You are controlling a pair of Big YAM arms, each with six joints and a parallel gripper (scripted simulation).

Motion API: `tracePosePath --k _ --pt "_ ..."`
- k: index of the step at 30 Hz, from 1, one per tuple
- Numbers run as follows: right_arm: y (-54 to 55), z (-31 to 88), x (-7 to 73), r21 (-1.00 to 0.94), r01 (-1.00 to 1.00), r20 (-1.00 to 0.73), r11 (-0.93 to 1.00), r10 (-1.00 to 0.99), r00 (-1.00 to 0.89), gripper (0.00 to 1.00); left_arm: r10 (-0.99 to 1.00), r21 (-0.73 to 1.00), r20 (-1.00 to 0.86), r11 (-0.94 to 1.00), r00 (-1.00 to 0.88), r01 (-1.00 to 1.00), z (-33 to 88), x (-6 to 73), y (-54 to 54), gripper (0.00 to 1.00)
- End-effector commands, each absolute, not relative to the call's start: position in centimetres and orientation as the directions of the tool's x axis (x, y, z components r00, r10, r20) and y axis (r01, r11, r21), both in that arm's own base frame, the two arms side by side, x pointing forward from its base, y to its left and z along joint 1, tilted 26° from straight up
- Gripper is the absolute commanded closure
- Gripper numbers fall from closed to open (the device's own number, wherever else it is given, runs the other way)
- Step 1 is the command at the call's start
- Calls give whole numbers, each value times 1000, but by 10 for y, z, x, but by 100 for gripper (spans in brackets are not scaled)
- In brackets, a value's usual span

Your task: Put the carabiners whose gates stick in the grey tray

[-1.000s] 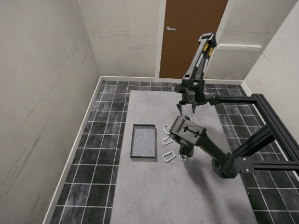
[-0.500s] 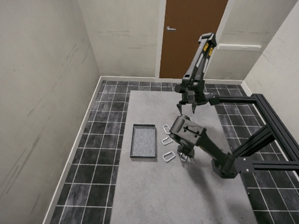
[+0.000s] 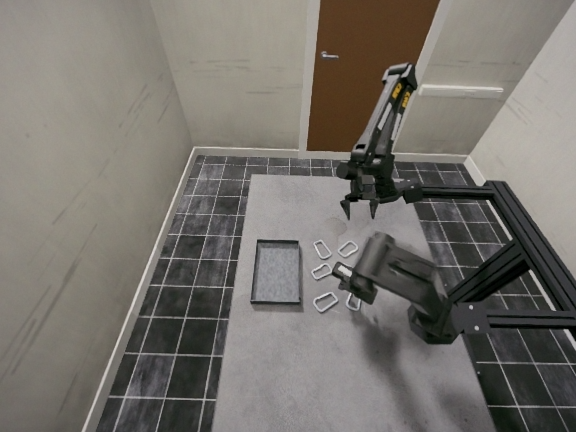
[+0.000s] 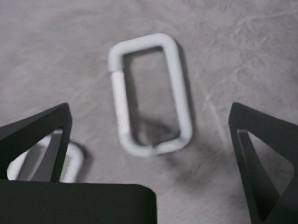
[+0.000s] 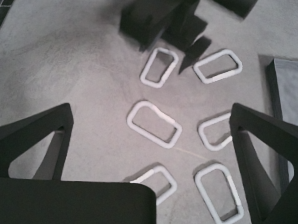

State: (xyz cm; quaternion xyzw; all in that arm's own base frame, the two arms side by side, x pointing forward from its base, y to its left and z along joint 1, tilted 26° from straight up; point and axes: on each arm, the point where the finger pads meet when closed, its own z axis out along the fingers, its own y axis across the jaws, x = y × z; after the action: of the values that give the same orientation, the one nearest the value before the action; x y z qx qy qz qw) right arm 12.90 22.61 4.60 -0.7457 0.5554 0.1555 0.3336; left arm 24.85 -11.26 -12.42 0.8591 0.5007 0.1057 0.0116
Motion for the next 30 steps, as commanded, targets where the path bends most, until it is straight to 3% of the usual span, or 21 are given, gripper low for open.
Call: tracePosePath --k 1,13,27,28,30 --pt "234 57 136 -340 -930 -618 -141 -711 334 0 798 74 96 -602 595 795 -102 246 -107 0" --pt "234 57 136 -340 -930 -618 -141 -711 334 0 749 129 -139 -635 648 762 -61 230 -115 0" --pt "234 57 136 -340 -930 -618 -141 -711 334 0 748 129 -183 -625 637 770 -57 224 -120 0" --pt "234 57 136 -340 -930 -618 -141 -711 334 0 756 135 -182 -615 629 777 -56 229 -122 11" --pt "234 57 136 -340 -930 -618 -141 -711 334 0 794 118 -187 -566 578 816 -60 229 -121 17"
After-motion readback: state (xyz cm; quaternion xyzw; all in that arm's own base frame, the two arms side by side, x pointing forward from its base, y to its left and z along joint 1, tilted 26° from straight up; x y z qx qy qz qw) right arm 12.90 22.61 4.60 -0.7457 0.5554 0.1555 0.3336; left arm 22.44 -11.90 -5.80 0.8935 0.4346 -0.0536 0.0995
